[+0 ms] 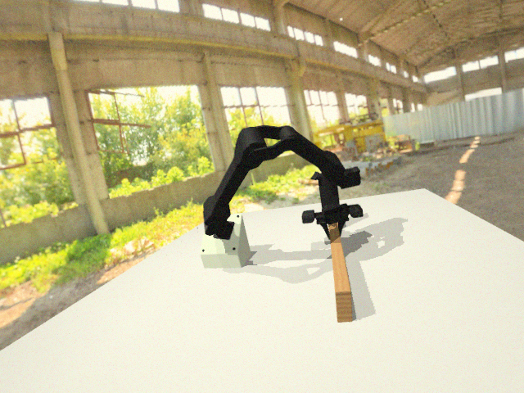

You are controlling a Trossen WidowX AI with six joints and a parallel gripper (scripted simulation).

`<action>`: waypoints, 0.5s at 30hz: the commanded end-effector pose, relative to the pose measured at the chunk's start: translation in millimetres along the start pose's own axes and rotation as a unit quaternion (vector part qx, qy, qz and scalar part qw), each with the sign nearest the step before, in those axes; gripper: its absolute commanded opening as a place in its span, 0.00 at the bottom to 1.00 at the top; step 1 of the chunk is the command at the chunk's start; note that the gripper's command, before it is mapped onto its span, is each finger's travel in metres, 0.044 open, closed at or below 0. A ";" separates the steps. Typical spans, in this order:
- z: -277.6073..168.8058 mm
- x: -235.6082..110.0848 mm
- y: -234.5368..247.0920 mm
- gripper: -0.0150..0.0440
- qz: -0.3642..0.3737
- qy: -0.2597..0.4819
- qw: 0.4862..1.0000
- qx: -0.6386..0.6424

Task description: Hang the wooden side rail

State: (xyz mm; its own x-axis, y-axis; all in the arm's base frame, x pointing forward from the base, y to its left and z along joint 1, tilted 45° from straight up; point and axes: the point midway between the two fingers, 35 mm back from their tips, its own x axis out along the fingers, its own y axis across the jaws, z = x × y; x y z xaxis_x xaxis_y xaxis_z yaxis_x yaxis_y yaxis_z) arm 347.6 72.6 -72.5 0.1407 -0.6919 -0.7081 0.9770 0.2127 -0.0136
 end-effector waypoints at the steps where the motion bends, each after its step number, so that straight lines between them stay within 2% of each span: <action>1: -0.9 -5.9 2.8 0.25 0.007 0.001 1.000 0.002; 15: -0.9 -8.3 2.8 0.25 0.007 0.001 1.000 0.002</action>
State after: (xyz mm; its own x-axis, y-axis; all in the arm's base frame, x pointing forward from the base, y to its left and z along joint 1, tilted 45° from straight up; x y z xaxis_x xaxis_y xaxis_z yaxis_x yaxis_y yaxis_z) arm 346.6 73.2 -71.6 0.1372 -0.6939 -0.7068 0.9772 0.2114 -0.0178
